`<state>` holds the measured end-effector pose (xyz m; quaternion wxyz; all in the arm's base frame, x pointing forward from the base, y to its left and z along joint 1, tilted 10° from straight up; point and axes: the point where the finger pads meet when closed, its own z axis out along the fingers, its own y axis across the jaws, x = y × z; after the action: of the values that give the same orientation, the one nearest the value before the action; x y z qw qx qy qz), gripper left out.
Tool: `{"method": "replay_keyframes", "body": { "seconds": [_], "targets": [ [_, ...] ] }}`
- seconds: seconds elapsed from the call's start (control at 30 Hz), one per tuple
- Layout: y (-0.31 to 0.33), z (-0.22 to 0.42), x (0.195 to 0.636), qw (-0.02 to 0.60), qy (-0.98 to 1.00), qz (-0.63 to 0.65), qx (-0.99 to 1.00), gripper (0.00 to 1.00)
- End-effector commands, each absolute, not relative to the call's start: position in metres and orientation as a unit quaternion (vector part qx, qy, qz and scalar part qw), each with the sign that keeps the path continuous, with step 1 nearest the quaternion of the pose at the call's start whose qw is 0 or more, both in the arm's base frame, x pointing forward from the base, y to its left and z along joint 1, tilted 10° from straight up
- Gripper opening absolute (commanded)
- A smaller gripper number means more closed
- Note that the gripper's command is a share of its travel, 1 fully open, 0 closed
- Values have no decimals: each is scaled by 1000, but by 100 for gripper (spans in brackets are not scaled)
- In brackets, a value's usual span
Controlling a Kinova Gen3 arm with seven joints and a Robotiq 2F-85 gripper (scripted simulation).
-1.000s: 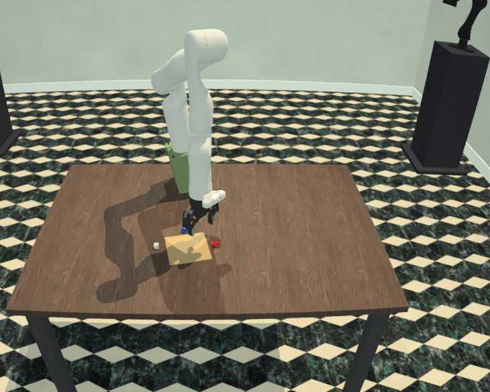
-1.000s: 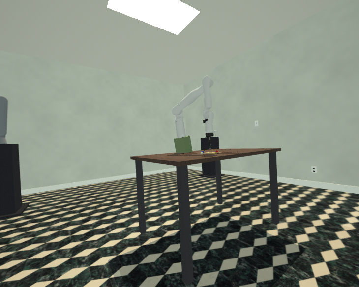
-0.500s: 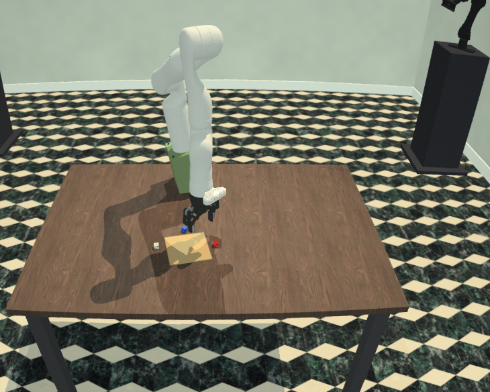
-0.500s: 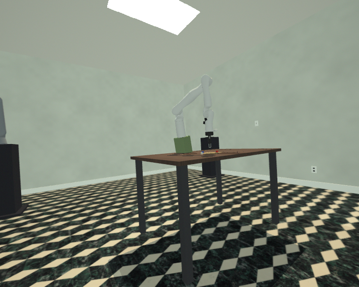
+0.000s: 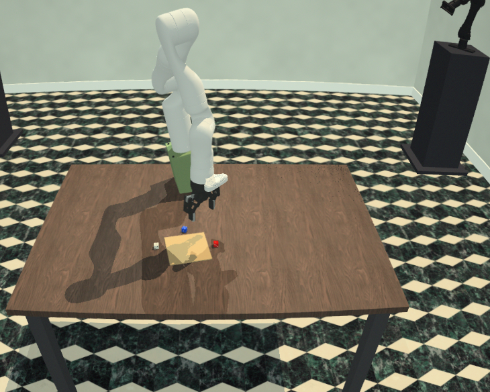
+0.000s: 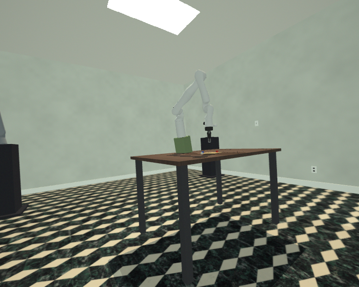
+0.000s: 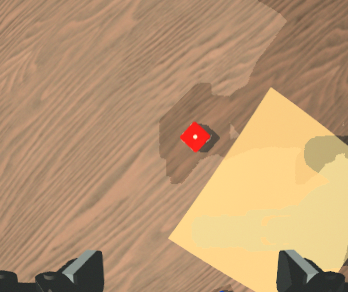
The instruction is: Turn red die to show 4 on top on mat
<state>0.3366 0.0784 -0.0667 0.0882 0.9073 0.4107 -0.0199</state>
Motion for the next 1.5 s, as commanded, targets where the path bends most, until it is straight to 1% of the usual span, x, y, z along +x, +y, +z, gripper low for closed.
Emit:
{"method": "replay_keyframes", "body": {
  "seconds": [0.0, 0.5, 1.47],
  "targets": [
    [79, -47, 347, 85, 400, -10, 913, 100],
    [84, -11, 345, 85, 400, -10, 913, 100],
    [87, -10, 346, 84, 416, -12, 905, 100]
  ]
}}
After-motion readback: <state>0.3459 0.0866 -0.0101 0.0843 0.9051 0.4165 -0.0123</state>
